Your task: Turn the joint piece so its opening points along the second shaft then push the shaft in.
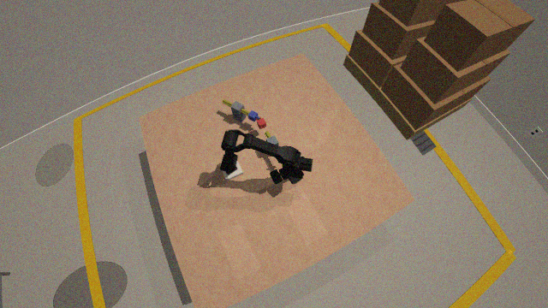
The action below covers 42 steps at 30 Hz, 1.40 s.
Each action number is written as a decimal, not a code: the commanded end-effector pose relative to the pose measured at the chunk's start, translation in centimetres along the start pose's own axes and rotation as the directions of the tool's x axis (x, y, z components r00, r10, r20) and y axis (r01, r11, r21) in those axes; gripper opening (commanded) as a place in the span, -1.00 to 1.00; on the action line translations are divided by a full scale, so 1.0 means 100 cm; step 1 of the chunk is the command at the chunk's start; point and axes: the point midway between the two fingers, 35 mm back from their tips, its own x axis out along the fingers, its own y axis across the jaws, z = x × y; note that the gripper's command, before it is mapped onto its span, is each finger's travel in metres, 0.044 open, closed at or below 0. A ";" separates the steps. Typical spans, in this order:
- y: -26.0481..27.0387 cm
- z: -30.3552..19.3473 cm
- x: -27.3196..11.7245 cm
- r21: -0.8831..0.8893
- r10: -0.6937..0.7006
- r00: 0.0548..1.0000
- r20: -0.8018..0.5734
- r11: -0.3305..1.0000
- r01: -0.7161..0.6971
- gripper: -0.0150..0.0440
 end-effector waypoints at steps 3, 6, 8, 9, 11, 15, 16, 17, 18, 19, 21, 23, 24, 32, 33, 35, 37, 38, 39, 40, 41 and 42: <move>0.000 0.000 0.000 0.000 0.000 1.000 0.000 1.000 0.000 -0.26; 0.000 0.000 0.000 0.000 0.000 1.000 0.000 1.000 0.000 -0.26; 0.000 0.000 0.000 0.000 0.000 1.000 0.000 1.000 0.000 -0.26; 0.000 0.000 0.000 0.000 0.000 1.000 0.000 1.000 0.000 -0.26; 0.000 0.000 0.000 0.000 0.000 1.000 0.000 1.000 0.000 -0.26; 0.000 0.000 0.000 0.002 -0.012 1.000 0.001 1.000 0.012 -0.26; 0.000 0.000 0.001 0.003 -0.020 1.000 0.001 1.000 0.020 -0.26; 0.000 0.000 0.001 0.004 -0.029 1.000 0.002 1.000 0.029 -0.26; 0.000 0.000 0.001 0.004 -0.035 0.999 0.002 0.999 0.035 -0.26; -0.001 0.000 0.001 0.004 -0.041 0.999 0.002 0.999 0.041 -0.26; -0.001 0.000 0.001 0.004 -0.052 0.999 0.002 0.999 0.052 -0.26; -0.001 0.000 0.001 0.004 -0.064 0.998 0.002 0.998 0.064 -0.26; 0.000 0.000 0.001 0.004 -0.061 0.998 0.001 0.998 0.061 -0.26; 0.000 -0.001 0.000 0.000 -0.047 0.999 -0.001 0.999 0.047 -0.42; 0.000 -0.001 0.000 0.000 -0.047 0.999 -0.001 0.999 0.047 -0.49; 0.000 -0.001 0.000 0.000 -0.047 0.999 -0.001 0.999 0.047 -0.49; 0.000 -0.002 0.000 0.000 -0.048 0.999 -0.001 0.999 0.048 -0.49; 0.000 -0.002 0.000 0.000 -0.050 0.999 -0.001 0.999 0.050 -0.49; 0.000 -0.003 0.000 0.001 -0.051 0.999 -0.001 0.999 0.051 -0.49; 0.000 -0.004 0.000 0.001 -0.053 0.999 -0.001 0.999 0.053 -0.49; 0.000 -0.006 0.000 0.001 -0.054 0.999 -0.001 0.999 0.054 -0.49; 0.000 -0.007 0.000 0.002 -0.056 0.998 -0.001 0.998 0.056 -0.49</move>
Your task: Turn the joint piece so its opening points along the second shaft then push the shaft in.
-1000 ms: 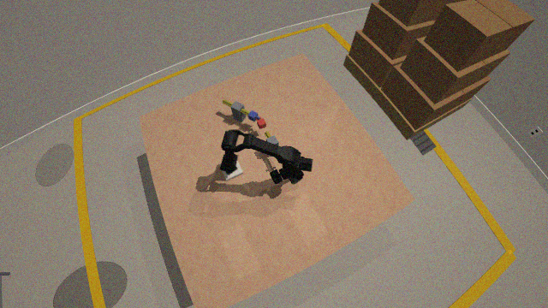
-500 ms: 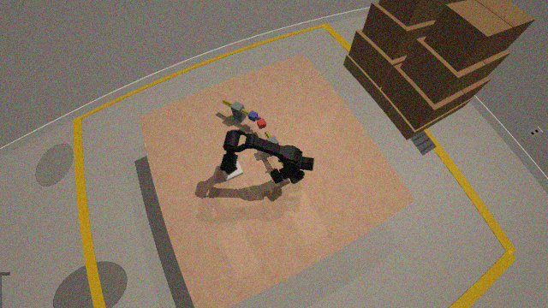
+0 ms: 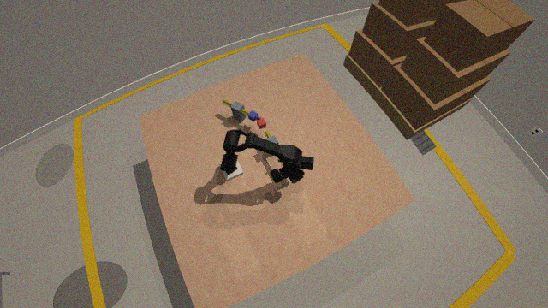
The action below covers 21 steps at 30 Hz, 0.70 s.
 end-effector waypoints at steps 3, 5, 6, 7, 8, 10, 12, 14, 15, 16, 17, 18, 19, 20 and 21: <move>0.000 -0.009 0.000 0.004 -0.010 1.000 0.001 1.000 0.010 -0.49; 0.000 -0.012 0.000 0.004 -0.012 1.000 0.001 1.000 0.012 -0.49; 0.000 -0.013 0.000 0.004 -0.013 1.000 0.001 1.000 0.013 -0.49; 0.000 -0.015 0.000 0.005 -0.014 1.000 0.001 1.000 0.014 -0.49; 0.000 -0.016 0.000 0.005 -0.014 1.000 0.001 1.000 0.014 -0.49; 0.000 -0.019 0.000 0.005 -0.015 1.000 0.001 1.000 0.015 -0.49; 0.000 -0.022 0.000 0.005 -0.016 1.000 0.001 1.000 0.016 -0.49; 0.000 -0.025 0.000 0.005 -0.016 1.000 0.000 1.000 0.016 -0.49; 0.000 -0.026 0.000 0.005 -0.017 1.000 0.000 1.000 0.017 -0.49; 0.000 -0.028 0.000 0.005 -0.017 1.000 0.000 1.000 0.017 -0.49; 0.000 -0.029 0.000 0.005 -0.017 1.000 0.000 1.000 0.017 -0.49; 0.000 -0.031 0.000 0.005 -0.017 1.000 0.000 1.000 0.017 -0.49; 0.000 -0.033 0.000 0.005 -0.017 1.000 0.000 1.000 0.017 -0.49; 0.001 -0.034 0.000 0.005 -0.017 1.000 0.000 1.000 0.017 -0.49; 0.001 -0.036 0.000 0.005 -0.017 1.000 0.000 1.000 0.017 -0.49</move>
